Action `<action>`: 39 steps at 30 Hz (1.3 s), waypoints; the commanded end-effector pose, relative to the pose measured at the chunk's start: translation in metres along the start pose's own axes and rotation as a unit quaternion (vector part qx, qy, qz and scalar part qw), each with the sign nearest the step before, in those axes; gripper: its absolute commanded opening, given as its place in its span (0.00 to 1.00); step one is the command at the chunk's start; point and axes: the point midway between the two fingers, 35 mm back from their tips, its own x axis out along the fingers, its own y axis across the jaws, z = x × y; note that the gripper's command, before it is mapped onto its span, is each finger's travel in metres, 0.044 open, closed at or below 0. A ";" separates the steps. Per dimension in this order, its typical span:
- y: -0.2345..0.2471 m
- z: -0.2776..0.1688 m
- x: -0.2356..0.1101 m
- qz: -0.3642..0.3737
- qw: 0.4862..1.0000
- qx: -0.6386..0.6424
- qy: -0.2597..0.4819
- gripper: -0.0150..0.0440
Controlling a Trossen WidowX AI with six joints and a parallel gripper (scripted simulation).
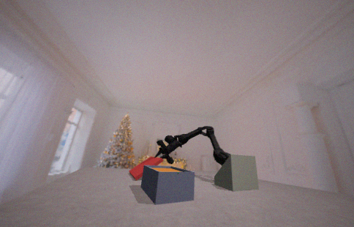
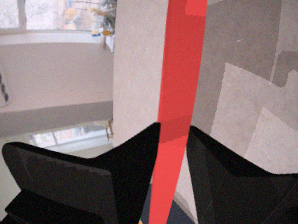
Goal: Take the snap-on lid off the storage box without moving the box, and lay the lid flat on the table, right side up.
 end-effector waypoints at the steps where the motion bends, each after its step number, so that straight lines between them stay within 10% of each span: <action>1: -0.011 -0.004 0.008 -0.014 1.000 0.001 0.006 0.25; 39: -0.035 -0.004 0.027 -0.014 1.000 0.000 0.006 0.25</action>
